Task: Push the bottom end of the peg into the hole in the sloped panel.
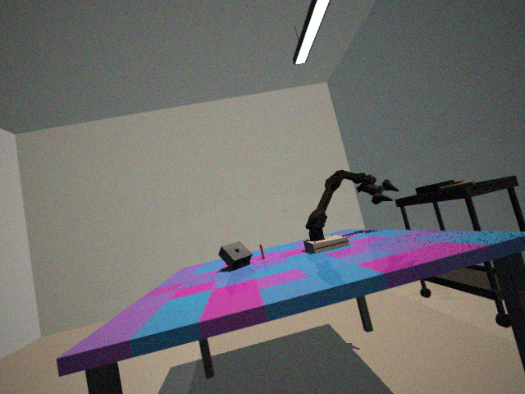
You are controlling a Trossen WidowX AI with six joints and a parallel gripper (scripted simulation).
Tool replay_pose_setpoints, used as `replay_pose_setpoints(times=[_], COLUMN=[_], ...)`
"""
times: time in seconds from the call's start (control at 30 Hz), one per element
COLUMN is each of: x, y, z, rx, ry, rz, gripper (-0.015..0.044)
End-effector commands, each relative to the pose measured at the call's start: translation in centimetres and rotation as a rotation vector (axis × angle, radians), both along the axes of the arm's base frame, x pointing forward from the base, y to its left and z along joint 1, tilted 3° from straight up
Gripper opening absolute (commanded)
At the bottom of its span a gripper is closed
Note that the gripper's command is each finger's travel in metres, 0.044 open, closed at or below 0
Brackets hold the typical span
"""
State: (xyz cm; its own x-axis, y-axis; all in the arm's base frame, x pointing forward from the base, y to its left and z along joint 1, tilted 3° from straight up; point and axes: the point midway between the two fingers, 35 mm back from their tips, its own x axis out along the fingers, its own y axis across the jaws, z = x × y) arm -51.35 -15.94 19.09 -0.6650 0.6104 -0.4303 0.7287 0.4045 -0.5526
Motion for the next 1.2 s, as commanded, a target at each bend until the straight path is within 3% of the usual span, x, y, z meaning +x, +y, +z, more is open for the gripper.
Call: replay_pose_setpoints(times=[0.0,1.17], x=[1.0,15.3], y=[-2.0,-19.5], z=[0.3,-2.3], rx=[-0.007,-0.046], ry=[-0.018,-0.215], rz=[0.057,0.562], gripper=[0.044,0.044])
